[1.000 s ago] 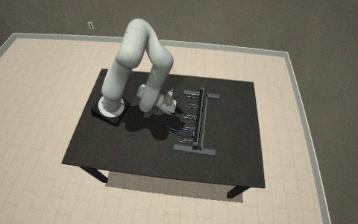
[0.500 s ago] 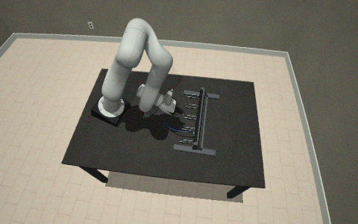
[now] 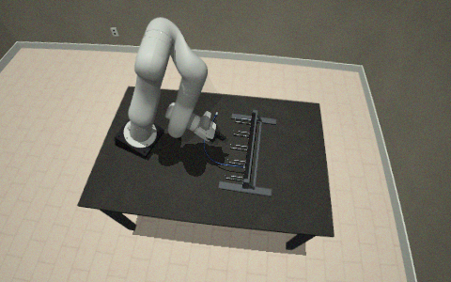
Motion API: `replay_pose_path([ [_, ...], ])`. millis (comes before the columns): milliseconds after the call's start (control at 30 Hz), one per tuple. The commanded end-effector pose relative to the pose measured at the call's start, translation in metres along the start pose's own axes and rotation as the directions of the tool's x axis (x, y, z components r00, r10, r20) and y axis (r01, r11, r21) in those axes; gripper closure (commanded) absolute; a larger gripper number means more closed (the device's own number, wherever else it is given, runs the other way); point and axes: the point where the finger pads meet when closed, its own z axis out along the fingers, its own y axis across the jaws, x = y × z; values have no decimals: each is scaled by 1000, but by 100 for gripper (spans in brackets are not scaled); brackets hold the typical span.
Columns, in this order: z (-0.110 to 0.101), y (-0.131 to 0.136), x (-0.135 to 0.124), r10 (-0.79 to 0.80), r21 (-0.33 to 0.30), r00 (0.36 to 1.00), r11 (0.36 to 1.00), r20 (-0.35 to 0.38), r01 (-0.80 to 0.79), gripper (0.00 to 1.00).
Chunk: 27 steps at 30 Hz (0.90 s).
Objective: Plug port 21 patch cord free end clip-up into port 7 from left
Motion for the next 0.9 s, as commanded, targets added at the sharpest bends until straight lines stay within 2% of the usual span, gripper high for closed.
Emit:
replay_pose_path([
  [0,-17,0,1,0,0,1000,1000,0,0,100],
  [467,-21,2,1,0,0,1000,1000,0,0,100],
  [667,-21,10,1,0,0,1000,1000,0,0,100],
  [867,-21,33,1,0,0,1000,1000,0,0,100],
])
